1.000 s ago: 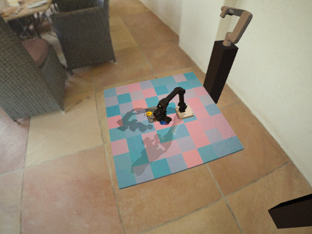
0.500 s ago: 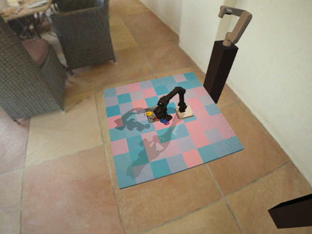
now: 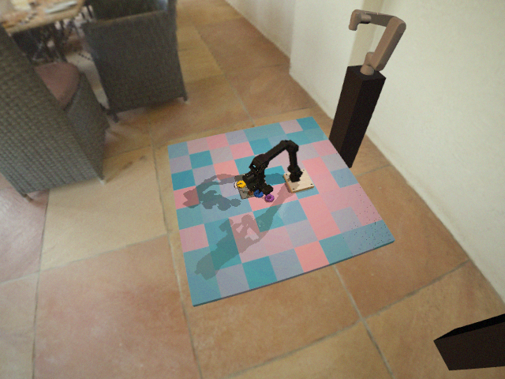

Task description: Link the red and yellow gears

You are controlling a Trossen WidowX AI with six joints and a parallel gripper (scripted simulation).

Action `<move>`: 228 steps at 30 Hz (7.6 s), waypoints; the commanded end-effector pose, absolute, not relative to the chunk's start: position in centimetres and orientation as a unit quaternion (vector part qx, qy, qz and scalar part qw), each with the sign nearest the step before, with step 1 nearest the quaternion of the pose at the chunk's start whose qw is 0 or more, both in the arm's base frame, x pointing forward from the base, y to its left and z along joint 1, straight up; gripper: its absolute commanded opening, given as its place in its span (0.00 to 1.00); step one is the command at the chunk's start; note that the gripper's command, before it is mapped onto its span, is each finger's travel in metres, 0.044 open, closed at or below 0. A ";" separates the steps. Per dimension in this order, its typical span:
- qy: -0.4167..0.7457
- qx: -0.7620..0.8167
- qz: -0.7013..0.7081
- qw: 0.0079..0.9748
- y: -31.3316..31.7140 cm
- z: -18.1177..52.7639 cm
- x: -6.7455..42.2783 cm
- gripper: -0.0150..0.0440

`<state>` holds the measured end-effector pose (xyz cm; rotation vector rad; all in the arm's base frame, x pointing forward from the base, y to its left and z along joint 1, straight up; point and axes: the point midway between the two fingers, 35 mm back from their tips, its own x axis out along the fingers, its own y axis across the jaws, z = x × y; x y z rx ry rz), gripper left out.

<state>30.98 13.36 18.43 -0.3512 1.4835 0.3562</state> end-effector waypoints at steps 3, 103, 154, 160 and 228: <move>0.672 -0.160 0.162 0.705 12.3 17.5 31.8 0.25; 0.663 0.199 -0.192 0.696 -0.5 11.8 37.4 0.25; 0.665 0.192 -0.186 0.697 -0.5 7.1 37.6 0.25; 0.673 0.158 -0.152 0.706 -0.5 7.1 37.5 0.25; 0.662 0.202 -0.195 0.695 -0.5 15.9 36.7 1.00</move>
